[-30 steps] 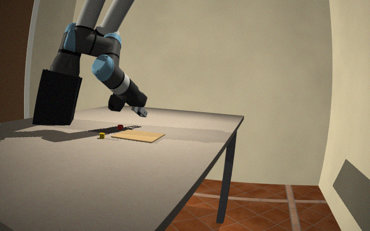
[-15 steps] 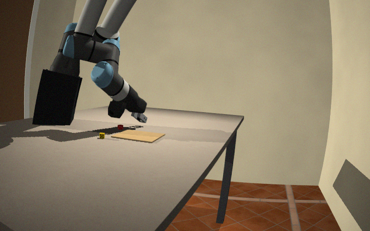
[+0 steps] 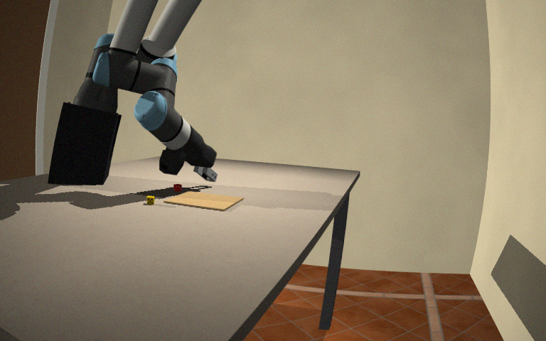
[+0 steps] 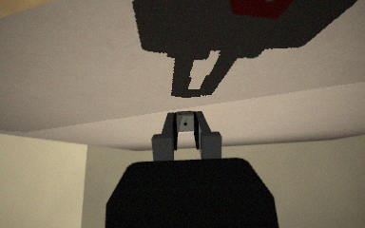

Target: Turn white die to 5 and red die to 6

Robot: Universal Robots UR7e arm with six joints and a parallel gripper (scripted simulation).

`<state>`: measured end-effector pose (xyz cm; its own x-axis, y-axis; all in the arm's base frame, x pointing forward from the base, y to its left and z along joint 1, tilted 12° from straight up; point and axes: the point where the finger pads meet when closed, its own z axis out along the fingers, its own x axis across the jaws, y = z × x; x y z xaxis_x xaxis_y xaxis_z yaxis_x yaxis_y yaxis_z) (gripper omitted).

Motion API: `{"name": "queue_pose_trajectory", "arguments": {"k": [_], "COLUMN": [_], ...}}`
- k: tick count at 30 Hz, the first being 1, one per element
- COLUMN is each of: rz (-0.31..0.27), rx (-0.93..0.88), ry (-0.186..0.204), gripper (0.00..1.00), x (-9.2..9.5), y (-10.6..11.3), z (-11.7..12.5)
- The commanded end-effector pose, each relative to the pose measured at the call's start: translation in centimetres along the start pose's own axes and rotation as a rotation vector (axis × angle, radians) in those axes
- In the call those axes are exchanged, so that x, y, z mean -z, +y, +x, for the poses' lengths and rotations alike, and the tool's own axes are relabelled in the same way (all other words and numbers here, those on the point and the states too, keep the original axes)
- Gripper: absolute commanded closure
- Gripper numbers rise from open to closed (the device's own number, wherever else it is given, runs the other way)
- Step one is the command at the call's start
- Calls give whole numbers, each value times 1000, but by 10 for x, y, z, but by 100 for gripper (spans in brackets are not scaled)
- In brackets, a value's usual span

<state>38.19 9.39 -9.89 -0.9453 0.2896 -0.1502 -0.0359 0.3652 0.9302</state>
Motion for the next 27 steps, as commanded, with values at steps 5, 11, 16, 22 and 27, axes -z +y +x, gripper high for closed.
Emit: {"name": "queue_pose_trajectory", "arguments": {"k": [5, 11, 16, 22, 27], "rz": [0, 0, 0, 0, 0], "rx": [1, 1, 1, 1, 1], "ry": [0, 0, 0, 0, 0], "gripper": [66, 66, 66, 66, 66], "x": [0, 0, 0, 0, -1], "y": [0, 0, 0, 0, -2], "z": [0, 0, 0, 0, 0]}}
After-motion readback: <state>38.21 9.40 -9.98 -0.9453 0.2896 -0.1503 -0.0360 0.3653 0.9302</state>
